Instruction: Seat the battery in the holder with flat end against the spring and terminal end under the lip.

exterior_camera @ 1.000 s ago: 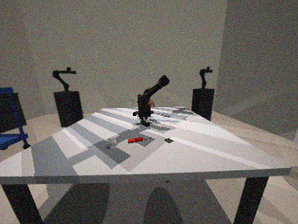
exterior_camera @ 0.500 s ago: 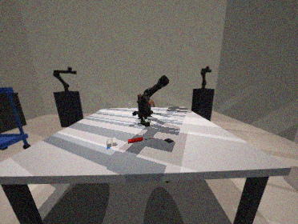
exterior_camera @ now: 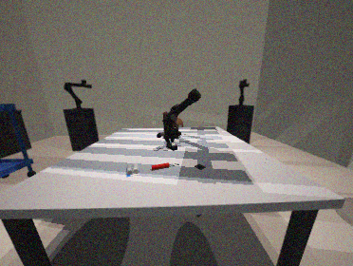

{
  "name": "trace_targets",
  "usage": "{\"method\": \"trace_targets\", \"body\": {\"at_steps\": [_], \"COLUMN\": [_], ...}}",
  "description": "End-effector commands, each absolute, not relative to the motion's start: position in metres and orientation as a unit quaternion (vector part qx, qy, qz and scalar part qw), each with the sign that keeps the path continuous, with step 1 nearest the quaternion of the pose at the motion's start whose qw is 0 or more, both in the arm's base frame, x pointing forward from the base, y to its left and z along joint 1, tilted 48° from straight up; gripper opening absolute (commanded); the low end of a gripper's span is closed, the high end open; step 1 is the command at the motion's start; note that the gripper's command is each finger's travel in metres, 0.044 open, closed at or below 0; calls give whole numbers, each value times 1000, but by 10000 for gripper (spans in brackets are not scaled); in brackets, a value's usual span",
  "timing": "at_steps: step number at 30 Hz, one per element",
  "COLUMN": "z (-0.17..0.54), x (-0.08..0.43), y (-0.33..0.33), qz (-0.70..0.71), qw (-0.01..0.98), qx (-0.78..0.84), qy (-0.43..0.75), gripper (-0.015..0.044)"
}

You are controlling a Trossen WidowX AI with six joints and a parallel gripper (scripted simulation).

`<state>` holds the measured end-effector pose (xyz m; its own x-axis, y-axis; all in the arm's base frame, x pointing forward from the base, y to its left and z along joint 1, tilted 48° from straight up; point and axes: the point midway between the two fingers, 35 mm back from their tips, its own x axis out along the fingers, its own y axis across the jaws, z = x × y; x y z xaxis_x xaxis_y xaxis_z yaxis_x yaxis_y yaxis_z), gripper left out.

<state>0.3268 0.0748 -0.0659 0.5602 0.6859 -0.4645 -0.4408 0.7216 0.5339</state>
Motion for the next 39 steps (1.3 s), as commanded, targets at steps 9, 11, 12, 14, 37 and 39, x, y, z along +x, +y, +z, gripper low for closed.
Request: {"method": "trace_targets", "body": {"at_steps": [9,11,12,14,37,39], "z": [-72,-73,-73,-73,-75,-75], "x": [336,337,337,338,340,340], "y": [71,71,71,71,75,75], "qz": [317,317,318,319,333,335], "qw": [864,863,862,861,839,837], "qx": [161,159,158,156,133,131], "qy": [357,360,362,366,408,412], "gripper": [82,82,82,82,82,82]}}
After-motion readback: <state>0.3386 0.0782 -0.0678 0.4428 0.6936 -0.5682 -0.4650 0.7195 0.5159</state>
